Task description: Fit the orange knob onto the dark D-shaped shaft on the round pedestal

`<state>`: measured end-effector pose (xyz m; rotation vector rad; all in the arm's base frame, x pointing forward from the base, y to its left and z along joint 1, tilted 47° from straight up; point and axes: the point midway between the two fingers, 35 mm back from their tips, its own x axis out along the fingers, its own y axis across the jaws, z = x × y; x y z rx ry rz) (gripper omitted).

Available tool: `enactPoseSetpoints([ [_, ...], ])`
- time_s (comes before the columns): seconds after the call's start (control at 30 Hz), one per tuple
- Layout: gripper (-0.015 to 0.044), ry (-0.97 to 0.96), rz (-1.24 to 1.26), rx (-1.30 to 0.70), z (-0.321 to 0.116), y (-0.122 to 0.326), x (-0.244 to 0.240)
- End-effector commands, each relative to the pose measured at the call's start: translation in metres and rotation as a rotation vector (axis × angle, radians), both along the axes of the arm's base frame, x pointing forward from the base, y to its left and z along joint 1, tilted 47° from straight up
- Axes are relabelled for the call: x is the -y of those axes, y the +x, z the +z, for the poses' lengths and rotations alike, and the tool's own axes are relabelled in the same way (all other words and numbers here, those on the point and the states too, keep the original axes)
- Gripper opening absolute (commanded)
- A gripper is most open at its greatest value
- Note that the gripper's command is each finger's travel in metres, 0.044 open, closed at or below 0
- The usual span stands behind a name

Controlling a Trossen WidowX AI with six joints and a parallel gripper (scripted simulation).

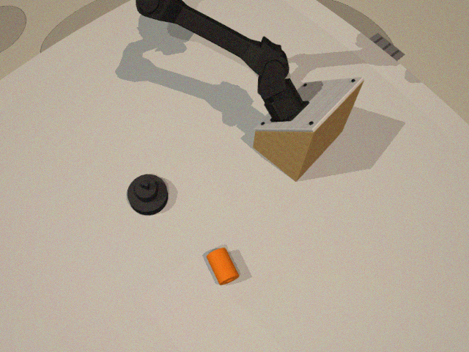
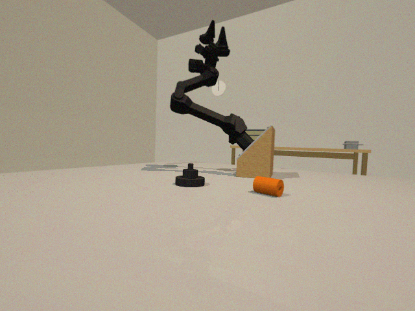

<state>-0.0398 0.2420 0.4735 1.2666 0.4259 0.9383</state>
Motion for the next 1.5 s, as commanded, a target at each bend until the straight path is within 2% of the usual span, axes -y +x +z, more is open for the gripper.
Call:
enactPoseSetpoints([
  [0.0,0.0426,-0.003,0.0,0.016,-0.001,-0.001,-0.002],
  [0.07,0.044,-0.046,-0.01,0.139,-0.009,-0.007,-0.019],
  [0.17,0.044,-0.257,-0.126,0.36,-0.035,-0.001,-0.066],
  [0.3,0.044,-0.579,-0.249,0.594,-0.082,0.03,-0.124],
  [0.5,0.044,-1.092,-0.348,0.795,-0.166,0.118,-0.174],
  [0.7,0.044,-1.591,-0.314,0.842,-0.256,0.215,-0.173],
  [0.93,0.044,-2.133,-0.091,0.731,-0.364,0.31,-0.116],
  [1.17,0.044,-2.544,0.327,0.419,-0.459,0.368,-0.005],
  [1.33,0.044,-2.674,0.777,0.074,-0.516,0.371,0.092],
  [1.47,0.044,-2.619,1.181,-0.235,-0.548,0.35,0.163],
])
